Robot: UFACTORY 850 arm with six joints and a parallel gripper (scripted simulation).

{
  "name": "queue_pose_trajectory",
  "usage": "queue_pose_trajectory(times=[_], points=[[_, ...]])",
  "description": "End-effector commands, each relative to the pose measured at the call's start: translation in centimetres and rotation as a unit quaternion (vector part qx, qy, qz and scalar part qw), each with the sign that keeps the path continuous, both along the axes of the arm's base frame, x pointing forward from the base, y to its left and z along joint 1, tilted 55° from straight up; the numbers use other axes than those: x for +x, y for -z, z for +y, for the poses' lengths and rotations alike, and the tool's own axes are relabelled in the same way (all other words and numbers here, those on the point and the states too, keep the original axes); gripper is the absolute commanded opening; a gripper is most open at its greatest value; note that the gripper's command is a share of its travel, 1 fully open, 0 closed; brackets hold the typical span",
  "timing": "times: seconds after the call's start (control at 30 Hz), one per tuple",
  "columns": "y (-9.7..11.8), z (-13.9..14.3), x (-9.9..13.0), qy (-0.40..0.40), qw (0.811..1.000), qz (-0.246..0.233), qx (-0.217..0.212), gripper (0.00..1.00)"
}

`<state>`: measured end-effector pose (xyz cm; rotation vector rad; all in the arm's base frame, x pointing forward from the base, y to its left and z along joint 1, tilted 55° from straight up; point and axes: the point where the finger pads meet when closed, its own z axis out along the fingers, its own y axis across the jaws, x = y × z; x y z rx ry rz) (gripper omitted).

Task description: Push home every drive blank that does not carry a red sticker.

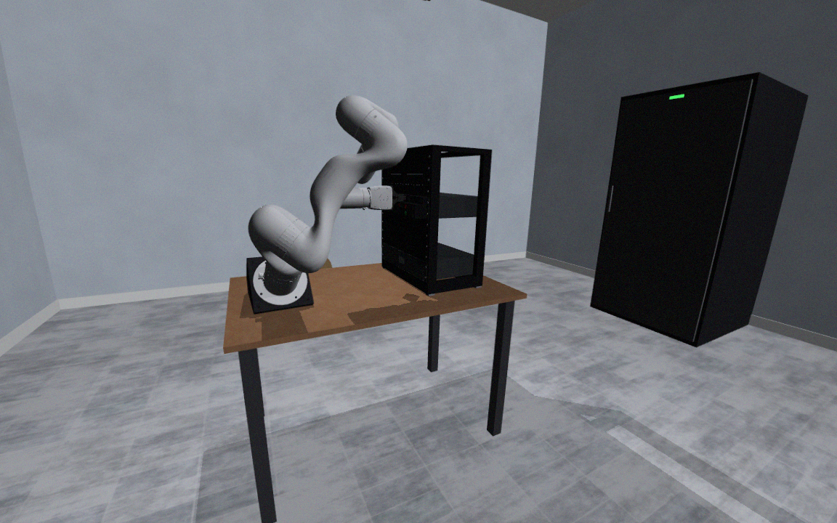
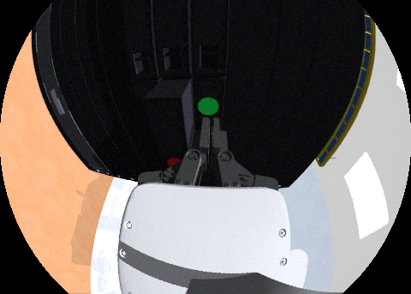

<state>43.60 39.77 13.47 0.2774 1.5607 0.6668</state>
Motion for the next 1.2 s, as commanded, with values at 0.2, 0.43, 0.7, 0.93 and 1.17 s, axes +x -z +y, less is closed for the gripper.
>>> queue_pose_trajectory(times=[0.2, 0.43, 0.7, 0.93, 1.17], points=[[-0.1, -0.3, -1.6, 0.001, 1.0, 0.0, 0.002, 0.0], [0.1, -1.3, -5.6, 0.001, 1.0, 0.0, 0.002, 0.0], [0.1, -2.0, -8.3, 0.001, 1.0, 0.0, 0.002, 0.0], [0.1, -2.2, -9.0, 0.001, 1.0, 0.0, 0.002, 0.0], [0.0, -2.4, -9.0, 0.001, 1.0, 0.0, 0.002, 0.0]])
